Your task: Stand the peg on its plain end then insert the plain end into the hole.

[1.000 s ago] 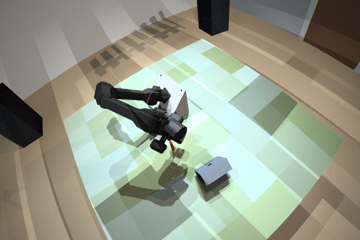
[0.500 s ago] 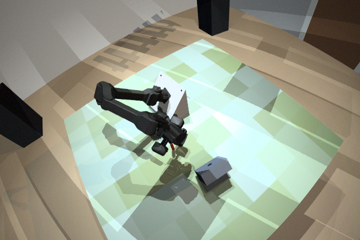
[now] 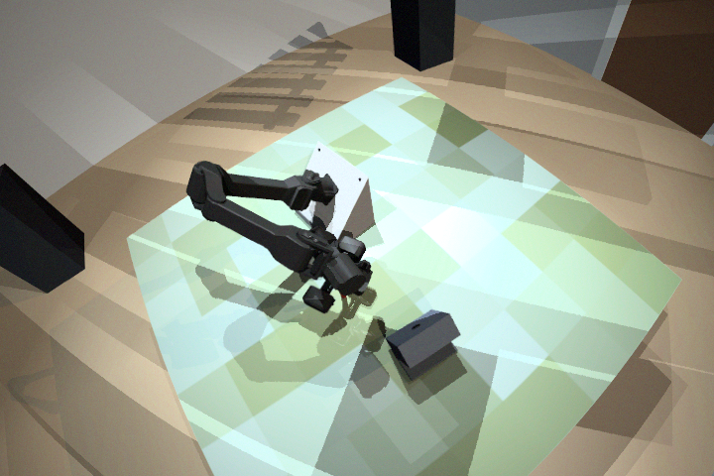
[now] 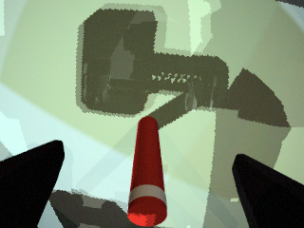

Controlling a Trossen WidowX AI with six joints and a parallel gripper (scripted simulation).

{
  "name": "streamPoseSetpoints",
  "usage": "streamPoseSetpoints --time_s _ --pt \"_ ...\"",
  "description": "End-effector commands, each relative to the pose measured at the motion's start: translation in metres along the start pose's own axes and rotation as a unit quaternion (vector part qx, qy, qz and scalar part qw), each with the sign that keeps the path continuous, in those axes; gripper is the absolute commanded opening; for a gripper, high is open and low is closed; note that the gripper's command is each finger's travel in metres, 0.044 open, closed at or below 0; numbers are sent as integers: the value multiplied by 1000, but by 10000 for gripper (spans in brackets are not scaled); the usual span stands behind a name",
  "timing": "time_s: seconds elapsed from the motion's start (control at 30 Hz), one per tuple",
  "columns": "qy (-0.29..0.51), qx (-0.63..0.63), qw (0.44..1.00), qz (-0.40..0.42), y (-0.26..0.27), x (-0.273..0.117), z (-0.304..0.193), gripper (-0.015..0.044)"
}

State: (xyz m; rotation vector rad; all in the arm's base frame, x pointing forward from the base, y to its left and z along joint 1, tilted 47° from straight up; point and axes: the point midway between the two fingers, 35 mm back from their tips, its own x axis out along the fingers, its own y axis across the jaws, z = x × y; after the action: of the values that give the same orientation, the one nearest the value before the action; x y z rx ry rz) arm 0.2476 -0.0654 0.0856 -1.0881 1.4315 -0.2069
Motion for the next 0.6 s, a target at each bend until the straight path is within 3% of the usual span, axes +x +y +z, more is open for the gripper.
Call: streamPoseSetpoints --time_s 0.0,0.1,0.57 --pt "4 -6 1000 0 1 7 -2 440" --pt "4 -6 1000 -1 1 8 -3 440" --pt "1 0 1000 -1 0 5 -1 73"
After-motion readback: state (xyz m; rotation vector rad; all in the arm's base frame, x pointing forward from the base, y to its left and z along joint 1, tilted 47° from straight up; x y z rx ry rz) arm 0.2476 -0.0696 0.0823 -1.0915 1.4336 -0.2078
